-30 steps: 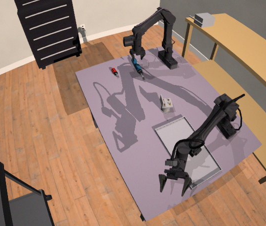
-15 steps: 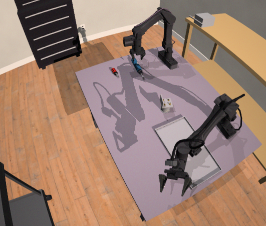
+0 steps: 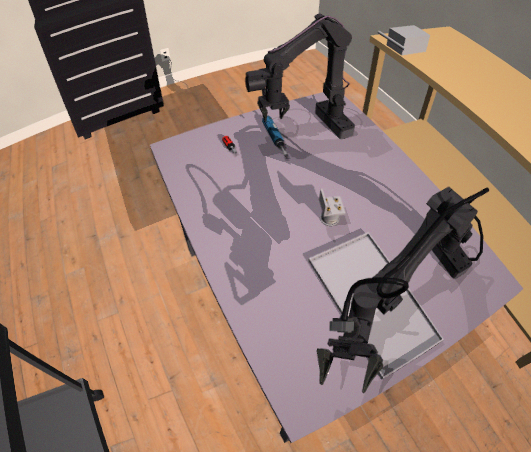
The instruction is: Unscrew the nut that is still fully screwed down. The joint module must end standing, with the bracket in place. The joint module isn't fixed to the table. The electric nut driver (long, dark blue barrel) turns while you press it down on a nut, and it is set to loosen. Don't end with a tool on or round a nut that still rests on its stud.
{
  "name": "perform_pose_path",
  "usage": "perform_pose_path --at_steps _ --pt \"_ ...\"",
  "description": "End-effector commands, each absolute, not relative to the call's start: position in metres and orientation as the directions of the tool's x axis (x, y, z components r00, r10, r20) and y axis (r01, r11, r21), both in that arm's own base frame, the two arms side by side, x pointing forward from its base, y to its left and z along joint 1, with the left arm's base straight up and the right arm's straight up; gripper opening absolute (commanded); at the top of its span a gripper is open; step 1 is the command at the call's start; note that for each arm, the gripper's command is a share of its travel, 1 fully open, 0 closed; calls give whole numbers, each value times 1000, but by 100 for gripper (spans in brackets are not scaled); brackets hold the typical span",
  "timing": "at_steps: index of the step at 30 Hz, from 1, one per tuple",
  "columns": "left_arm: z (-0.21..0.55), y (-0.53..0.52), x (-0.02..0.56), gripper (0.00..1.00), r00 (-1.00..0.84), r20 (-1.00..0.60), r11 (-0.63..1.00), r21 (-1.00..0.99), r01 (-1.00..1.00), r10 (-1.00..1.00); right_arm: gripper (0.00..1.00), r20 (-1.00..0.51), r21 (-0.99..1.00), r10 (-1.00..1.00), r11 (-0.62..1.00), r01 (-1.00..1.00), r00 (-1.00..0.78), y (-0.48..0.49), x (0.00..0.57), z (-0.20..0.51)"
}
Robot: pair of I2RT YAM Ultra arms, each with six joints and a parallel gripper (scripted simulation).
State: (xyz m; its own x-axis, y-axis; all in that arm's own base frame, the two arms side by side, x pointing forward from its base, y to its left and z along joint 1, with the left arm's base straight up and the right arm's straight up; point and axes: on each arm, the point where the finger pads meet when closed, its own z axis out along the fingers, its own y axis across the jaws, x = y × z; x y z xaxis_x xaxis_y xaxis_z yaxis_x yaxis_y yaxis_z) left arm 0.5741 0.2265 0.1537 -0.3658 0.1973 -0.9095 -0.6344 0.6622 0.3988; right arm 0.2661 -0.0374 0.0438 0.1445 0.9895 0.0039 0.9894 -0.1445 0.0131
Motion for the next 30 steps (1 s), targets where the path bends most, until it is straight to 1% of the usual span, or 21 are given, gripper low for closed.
perform_pose_path --at_steps 1,30 --pt "160 227 574 100 -353 -914 661 392 -640 200 65 -10 83 990 -141 987 143 -41 280 61" --pt "160 227 574 100 -353 -914 661 392 -640 200 65 -12 66 989 -144 987 145 -43 276 58"
